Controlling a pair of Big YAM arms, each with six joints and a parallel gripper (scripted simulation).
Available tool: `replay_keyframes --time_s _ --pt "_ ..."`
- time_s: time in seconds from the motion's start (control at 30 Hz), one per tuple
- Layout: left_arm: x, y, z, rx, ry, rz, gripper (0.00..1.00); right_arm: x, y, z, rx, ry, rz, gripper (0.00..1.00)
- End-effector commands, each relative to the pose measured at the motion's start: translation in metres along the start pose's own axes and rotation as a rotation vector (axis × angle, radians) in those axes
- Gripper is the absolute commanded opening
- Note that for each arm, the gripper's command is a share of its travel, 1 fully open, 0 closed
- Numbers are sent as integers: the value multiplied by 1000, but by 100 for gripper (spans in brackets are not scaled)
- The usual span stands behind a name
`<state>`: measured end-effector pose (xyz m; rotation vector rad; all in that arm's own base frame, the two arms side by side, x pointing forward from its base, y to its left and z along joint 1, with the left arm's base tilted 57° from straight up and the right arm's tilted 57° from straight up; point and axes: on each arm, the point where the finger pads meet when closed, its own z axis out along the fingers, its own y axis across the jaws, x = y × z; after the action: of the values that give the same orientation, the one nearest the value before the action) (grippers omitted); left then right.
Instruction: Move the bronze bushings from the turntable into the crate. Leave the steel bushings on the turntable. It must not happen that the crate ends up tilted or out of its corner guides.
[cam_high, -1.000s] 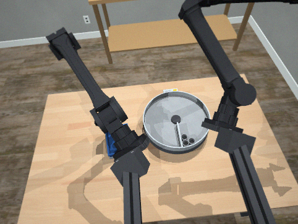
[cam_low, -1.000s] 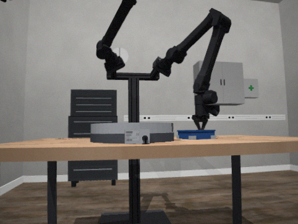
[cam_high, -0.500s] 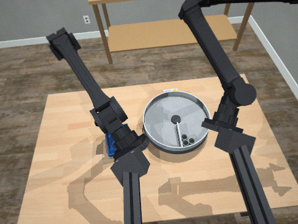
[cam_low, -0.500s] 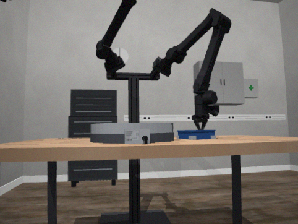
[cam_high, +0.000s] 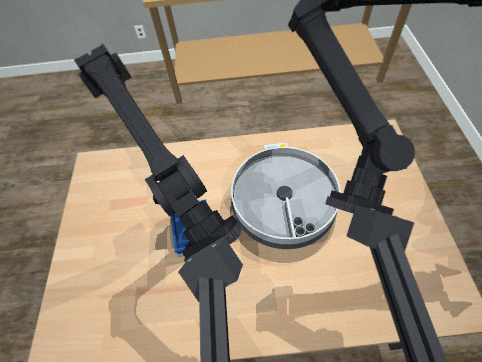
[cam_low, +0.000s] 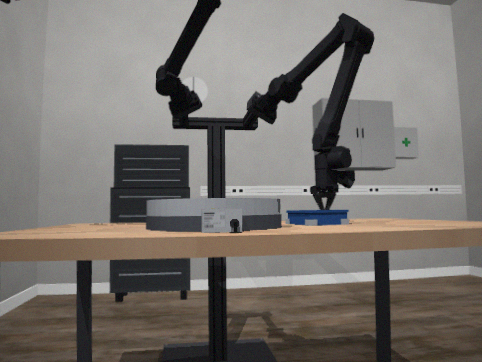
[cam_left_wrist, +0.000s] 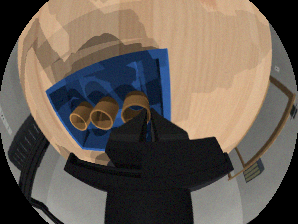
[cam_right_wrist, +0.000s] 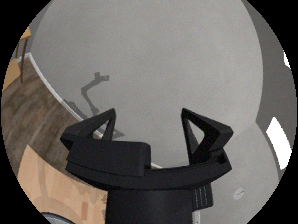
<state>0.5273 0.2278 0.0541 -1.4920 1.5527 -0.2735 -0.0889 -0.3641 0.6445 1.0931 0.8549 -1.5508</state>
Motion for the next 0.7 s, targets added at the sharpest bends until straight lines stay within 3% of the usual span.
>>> replay_keyframes --time_s 0.0,0.47,0.5,0.67 --pt "0 7 4 -7 0 6 0 -33 -7 -4 15 -54 -9 100" --pt "0 7 4 -7 0 6 0 -33 -7 -4 15 -54 -9 100" --pt "0 7 4 -7 0 6 14 -33 -7 -4 15 -54 -9 100" --pt "0 7 4 -7 0 6 14 -33 -7 -4 15 -54 -9 100"
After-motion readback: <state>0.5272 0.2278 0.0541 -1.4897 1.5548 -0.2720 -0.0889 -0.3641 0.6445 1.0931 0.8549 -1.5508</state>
